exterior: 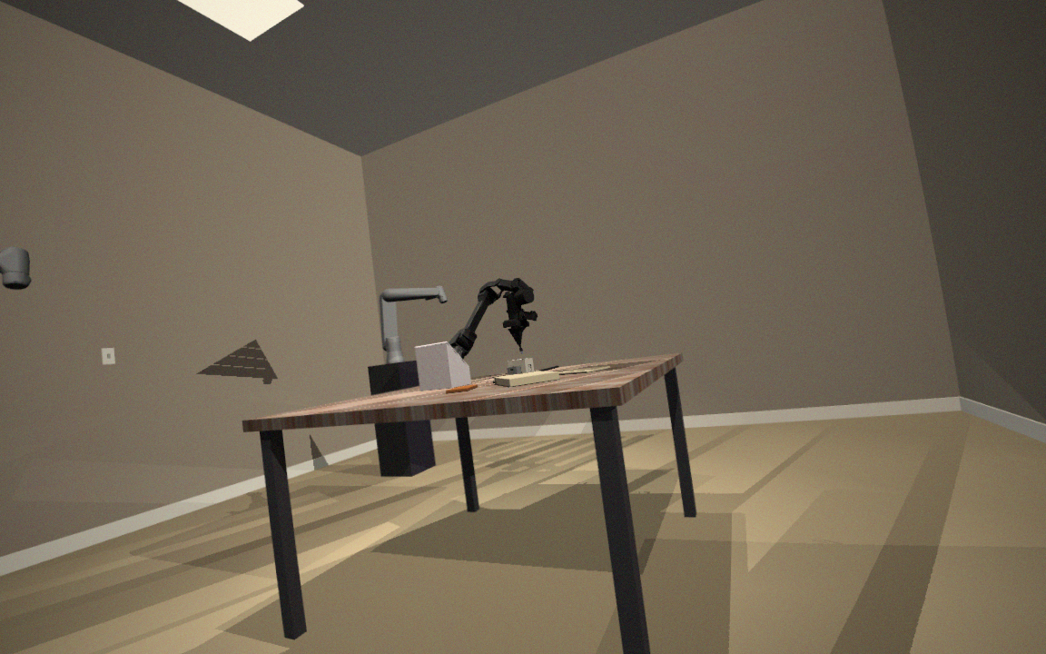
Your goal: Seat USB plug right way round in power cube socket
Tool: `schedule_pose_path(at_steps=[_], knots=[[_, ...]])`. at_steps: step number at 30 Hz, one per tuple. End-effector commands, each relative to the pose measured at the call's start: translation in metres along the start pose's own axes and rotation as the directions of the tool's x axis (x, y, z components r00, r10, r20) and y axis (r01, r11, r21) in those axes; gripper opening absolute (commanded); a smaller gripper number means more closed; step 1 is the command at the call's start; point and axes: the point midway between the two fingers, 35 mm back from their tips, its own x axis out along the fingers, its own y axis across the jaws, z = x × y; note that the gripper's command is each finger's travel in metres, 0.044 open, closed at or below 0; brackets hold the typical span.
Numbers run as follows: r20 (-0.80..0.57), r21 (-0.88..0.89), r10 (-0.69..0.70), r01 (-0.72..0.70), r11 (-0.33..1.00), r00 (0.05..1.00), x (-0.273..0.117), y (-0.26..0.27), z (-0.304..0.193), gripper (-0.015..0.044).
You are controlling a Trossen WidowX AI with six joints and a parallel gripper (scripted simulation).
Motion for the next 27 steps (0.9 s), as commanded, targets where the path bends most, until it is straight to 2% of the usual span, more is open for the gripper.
schedule_pose_path(at_steps=[1,14,27], knots=[[0.0,0.092,-0.001,0.001,0.996,1.0,0.0003,-0.0002,-0.0002,0.0],[0.0,0.419,-0.001,0.001,0.908,1.0,0.0003,-0.0001,-0.0002,0.0],[0.0,0.698,-0.001,0.0,0.716,1.0,0.0003,-0.0001,-0.0002,0.0]])
